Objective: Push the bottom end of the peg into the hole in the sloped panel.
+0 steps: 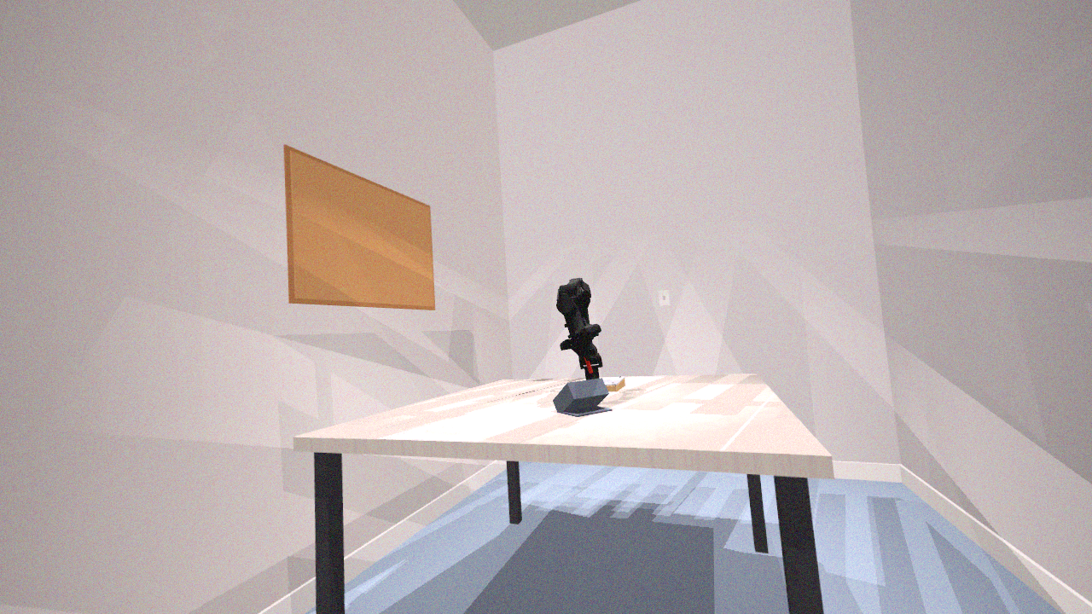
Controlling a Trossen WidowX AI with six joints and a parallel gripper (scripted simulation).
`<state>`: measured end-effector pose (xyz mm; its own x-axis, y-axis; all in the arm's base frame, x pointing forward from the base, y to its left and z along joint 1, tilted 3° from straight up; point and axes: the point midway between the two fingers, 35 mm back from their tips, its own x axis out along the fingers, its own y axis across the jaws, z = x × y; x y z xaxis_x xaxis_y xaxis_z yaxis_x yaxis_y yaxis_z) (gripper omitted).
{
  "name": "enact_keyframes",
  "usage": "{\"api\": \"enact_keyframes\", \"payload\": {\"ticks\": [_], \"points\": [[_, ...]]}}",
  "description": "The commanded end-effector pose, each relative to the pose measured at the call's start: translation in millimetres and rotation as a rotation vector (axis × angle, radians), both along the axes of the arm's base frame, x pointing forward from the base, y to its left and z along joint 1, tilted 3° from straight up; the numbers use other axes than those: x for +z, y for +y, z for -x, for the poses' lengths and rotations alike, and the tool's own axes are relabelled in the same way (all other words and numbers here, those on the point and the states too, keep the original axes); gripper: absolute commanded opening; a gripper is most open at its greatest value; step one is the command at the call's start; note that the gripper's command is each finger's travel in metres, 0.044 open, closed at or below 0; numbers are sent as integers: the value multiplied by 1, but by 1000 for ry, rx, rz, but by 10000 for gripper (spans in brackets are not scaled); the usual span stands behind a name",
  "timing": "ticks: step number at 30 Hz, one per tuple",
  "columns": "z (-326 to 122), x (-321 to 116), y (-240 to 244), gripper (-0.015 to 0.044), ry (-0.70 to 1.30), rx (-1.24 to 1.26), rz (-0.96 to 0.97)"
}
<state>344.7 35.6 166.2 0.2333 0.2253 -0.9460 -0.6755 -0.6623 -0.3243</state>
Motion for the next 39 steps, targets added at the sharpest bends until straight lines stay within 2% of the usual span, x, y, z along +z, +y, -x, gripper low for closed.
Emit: {"api": "enact_keyframes", "payload": {"ticks": [1, 39], "points": [[-6, 1, -5, 0, -10, -25, -25], [-38, 25, -55, 0, -130, -176, -172]]}}
